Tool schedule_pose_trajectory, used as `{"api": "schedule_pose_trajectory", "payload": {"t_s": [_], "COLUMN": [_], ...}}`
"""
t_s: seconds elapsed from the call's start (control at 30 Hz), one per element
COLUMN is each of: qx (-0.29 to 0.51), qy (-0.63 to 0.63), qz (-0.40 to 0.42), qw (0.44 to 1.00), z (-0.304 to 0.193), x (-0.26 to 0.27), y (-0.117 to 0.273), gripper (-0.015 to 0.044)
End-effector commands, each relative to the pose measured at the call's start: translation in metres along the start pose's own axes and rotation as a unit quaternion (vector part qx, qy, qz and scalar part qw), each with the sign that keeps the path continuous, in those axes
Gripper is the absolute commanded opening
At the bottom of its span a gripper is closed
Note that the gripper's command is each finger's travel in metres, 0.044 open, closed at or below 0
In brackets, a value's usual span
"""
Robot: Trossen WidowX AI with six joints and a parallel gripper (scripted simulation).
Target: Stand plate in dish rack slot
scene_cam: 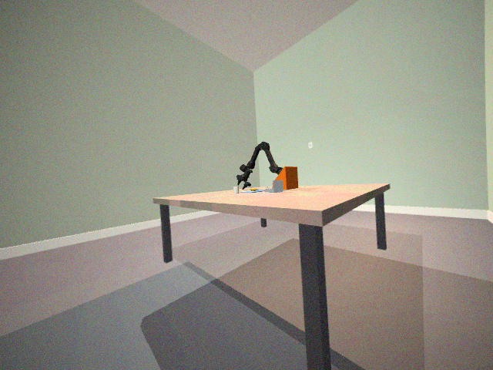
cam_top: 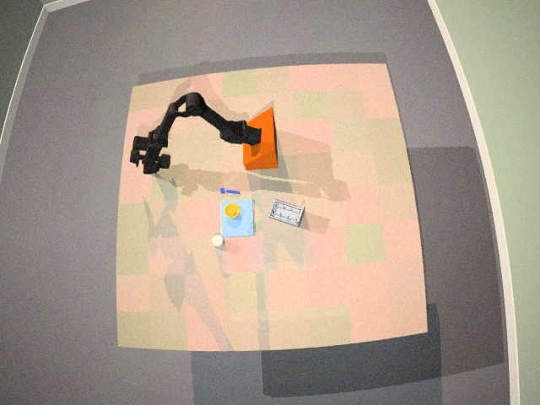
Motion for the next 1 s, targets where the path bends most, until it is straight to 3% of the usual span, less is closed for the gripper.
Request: {"api": "schedule_pose_trajectory", "payload": {"t_s": [0.0, 0.43, 0.77, 0.97], "qx": [-0.027, -0.076, -0.02, 0.033], "qy": [-0.033, -0.113, -0.132, -0.109], "qz": [0.033, 0.182, 0.309, 0.356], "qw": [0.999, 0.974, 0.941, 0.927], "z": [0.028, 0.126, 0.185, 0.22], "x": [0.011, 0.07, 0.138, 0.184], "y": [-0.005, 0.003, 0.037, 0.081], "gripper": [0.04, 0.04, 0.04, 0.04]}}
Point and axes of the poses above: the point midway between the two fingers, 35 mm back from their tips, its own y axis back along the fingers, its own x axis across the jaws, z = x × y, the point moved 10 cm from there along y, back along the fingers, and after that the axes turned 5 degrees about -y, right-handed, at the moved point
